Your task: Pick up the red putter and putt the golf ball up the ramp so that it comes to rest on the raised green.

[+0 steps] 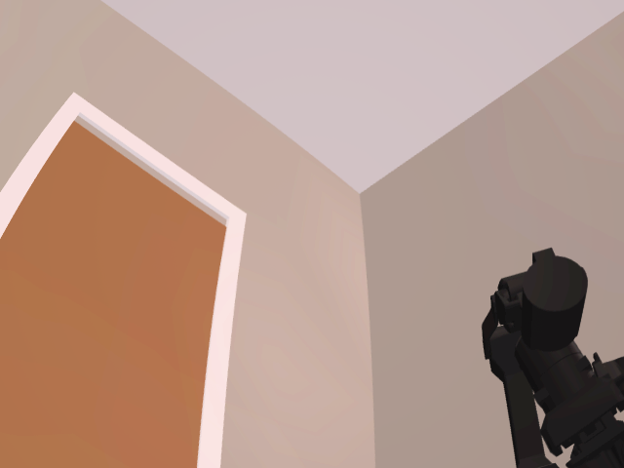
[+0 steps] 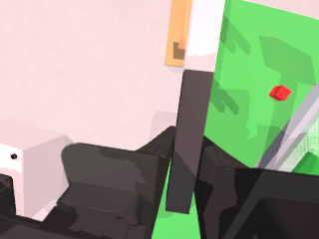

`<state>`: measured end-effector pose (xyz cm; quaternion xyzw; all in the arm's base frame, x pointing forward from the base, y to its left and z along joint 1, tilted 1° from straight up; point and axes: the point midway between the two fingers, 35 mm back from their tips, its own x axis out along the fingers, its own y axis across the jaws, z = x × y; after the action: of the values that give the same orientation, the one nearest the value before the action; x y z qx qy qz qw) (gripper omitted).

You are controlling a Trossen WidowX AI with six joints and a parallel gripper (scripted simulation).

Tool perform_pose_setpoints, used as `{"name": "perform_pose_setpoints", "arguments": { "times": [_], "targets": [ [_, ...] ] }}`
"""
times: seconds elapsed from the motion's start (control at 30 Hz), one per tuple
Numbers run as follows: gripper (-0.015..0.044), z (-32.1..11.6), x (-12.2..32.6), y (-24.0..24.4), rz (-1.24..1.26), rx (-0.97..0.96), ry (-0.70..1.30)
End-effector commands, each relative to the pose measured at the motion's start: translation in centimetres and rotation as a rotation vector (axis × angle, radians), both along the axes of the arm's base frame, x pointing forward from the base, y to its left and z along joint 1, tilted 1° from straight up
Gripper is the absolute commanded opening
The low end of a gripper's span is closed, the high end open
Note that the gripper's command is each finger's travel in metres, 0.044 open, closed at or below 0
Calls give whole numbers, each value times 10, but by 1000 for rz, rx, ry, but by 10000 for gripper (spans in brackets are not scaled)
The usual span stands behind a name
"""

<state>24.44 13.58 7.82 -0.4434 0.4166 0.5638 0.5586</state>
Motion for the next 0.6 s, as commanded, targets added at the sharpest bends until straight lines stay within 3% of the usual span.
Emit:
{"name": "perform_pose_setpoints", "arguments": {
  "times": [0.0, 0.57],
  "targets": [
    [0, 16, -1, 1, 1, 11, -6],
    [0, 23, 26, -77, -504, -88, 112]
  ]
}}
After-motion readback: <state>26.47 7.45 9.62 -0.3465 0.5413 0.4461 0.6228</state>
